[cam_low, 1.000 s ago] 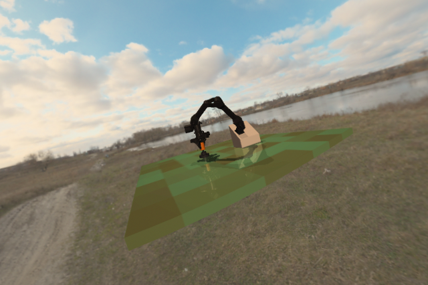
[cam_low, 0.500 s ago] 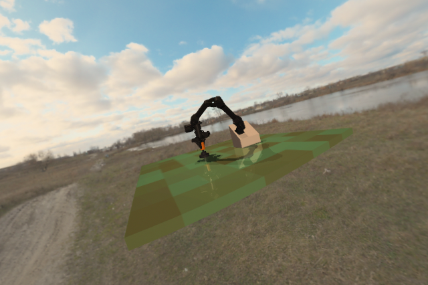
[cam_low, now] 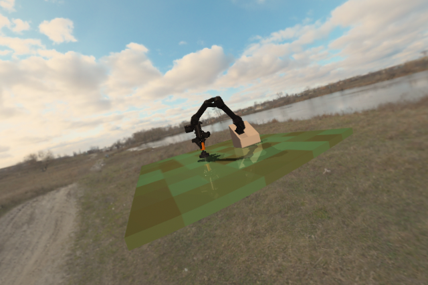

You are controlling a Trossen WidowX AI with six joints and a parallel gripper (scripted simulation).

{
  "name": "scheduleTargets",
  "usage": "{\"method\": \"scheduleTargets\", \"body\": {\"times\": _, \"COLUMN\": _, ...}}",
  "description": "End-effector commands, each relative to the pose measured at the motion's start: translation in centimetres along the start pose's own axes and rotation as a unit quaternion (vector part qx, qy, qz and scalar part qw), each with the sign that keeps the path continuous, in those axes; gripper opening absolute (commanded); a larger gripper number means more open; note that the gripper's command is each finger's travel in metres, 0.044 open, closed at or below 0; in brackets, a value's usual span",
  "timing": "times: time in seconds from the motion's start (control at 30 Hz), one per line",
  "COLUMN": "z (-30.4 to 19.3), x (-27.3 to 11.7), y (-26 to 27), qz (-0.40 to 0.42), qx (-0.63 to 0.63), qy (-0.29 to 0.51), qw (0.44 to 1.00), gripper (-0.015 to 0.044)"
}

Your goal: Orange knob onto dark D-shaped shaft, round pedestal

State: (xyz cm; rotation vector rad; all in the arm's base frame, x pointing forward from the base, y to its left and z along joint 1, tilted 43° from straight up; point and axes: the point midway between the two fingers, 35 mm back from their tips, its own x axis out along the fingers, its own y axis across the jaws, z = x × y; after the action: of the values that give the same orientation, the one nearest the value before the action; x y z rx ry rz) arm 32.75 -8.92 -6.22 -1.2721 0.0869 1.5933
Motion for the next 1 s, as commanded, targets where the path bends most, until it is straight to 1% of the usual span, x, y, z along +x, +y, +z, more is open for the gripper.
{"method": "scheduleTargets", "body": {"times": 0.0, "z": -0.02, "x": 0.02, "y": -0.02, "qz": -0.002, "qx": -0.002, "qy": 0.001, "qw": 1.000, "gripper": 0.0000}}
{"method": "scheduleTargets", "body": {"times": 0.4, "z": -0.20, "x": -0.43, "y": -0.18, "qz": -0.002, "qx": -0.002, "qy": 0.001, "qw": 1.000, "gripper": 0.0000}}
{"method": "scheduleTargets", "body": {"times": 0.5, "z": -0.21, "x": -0.46, "y": -0.19, "qz": -0.002, "qx": 0.024, "qy": 0.001, "qw": 1.000, "gripper": 0.0000}}
{"method": "scheduleTargets", "body": {"times": 0.6, "z": -0.26, "x": -0.50, "y": -0.21, "qz": -0.002, "qx": 0.088, "qy": 0.001, "qw": 0.996, "gripper": 0.0000}}
{"method": "scheduleTargets", "body": {"times": 0.73, "z": -0.40, "x": -0.51, "y": -0.20, "qz": -0.002, "qx": 0.222, "qy": 0.000, "qw": 0.975, "gripper": 0.0000}}
{"method": "scheduleTargets", "body": {"times": 0.83, "z": -0.47, "x": -0.48, "y": -0.14, "qz": -0.002, "qx": 0.323, "qy": 0.000, "qw": 0.946, "gripper": 0.0000}}
{"method": "scheduleTargets", "body": {"times": 0.97, "z": -0.48, "x": -0.44, "y": -0.06, "qz": -0.002, "qx": 0.452, "qy": 0.000, "qw": 0.892, "gripper": 0.0000}}
